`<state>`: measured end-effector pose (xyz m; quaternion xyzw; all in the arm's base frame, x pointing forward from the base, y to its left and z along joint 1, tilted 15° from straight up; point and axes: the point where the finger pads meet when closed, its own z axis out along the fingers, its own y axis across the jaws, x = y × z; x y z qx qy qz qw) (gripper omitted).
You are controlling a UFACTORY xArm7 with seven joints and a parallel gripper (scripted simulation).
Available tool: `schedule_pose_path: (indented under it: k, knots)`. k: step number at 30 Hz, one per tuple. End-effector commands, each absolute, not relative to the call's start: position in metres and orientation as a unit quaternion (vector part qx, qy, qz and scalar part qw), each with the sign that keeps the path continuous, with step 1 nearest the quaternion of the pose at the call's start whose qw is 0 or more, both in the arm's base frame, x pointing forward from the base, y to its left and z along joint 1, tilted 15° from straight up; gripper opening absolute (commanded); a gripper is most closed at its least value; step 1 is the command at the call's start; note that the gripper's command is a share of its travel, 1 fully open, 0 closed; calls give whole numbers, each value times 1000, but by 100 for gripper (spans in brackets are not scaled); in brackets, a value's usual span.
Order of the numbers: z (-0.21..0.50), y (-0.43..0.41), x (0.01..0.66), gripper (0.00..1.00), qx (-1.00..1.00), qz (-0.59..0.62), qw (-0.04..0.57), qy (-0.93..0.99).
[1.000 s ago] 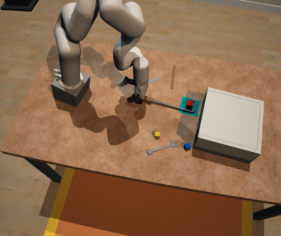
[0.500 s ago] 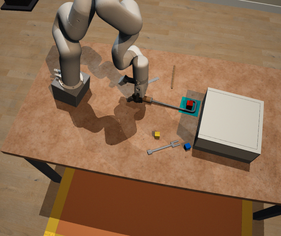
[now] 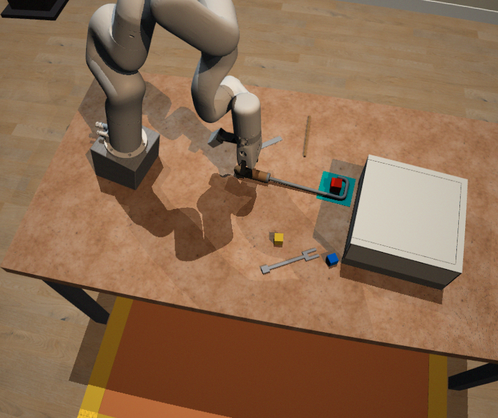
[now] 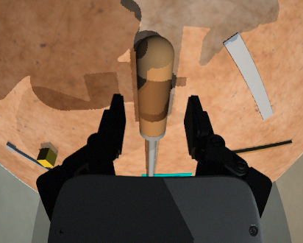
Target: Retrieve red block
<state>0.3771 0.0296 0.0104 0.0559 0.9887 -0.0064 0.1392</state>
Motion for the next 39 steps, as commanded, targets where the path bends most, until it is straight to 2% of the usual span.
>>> schedule_pose_path:
  k: [1, 20, 33, 39]
  knots:
    - [18, 30, 377, 58, 58, -21, 125, 990]
    - [49, 32, 369, 58, 58, -21, 125, 990]
    - [94, 34, 357, 58, 58, -21, 125, 990]
    - [113, 35, 352, 58, 56, 0, 151, 987]
